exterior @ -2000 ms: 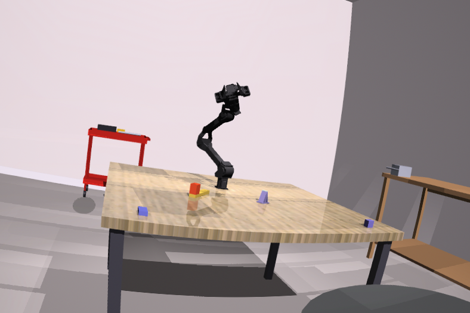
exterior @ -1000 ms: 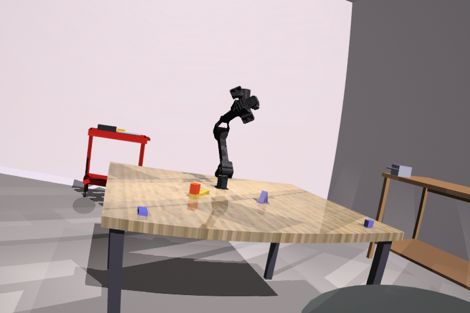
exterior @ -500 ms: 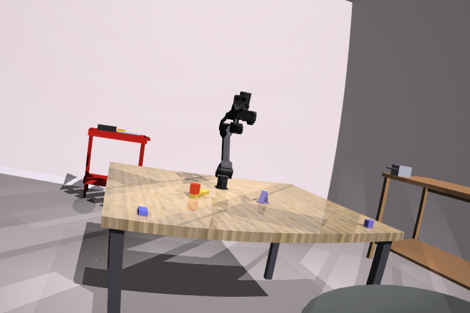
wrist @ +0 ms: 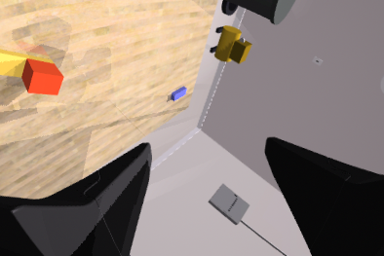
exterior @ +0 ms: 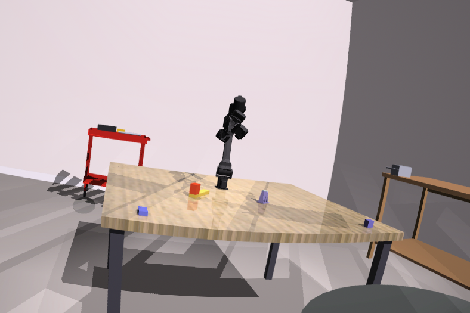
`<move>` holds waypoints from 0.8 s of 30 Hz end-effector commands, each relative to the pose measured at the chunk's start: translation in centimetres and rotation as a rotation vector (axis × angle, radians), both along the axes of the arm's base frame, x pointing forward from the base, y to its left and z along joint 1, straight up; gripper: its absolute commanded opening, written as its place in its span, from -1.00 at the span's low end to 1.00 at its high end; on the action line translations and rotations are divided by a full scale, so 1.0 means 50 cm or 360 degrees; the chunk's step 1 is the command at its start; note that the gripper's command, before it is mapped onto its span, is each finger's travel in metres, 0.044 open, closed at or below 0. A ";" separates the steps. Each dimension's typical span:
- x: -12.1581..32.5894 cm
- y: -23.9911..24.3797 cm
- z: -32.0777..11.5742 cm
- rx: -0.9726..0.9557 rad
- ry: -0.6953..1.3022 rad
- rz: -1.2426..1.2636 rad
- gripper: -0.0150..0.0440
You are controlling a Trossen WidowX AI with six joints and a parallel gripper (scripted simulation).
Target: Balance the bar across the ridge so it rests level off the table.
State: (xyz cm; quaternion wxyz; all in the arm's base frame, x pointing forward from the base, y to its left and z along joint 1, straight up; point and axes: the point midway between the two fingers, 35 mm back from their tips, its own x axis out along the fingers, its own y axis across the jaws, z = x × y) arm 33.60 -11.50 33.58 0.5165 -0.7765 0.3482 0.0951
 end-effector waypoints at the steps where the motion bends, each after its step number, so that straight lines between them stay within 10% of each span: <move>1: 0.002 -0.018 -0.033 -0.0062 0.0191 0.0070 0.58; 24: -0.059 -0.116 -0.247 -0.0120 0.1299 0.0777 0.58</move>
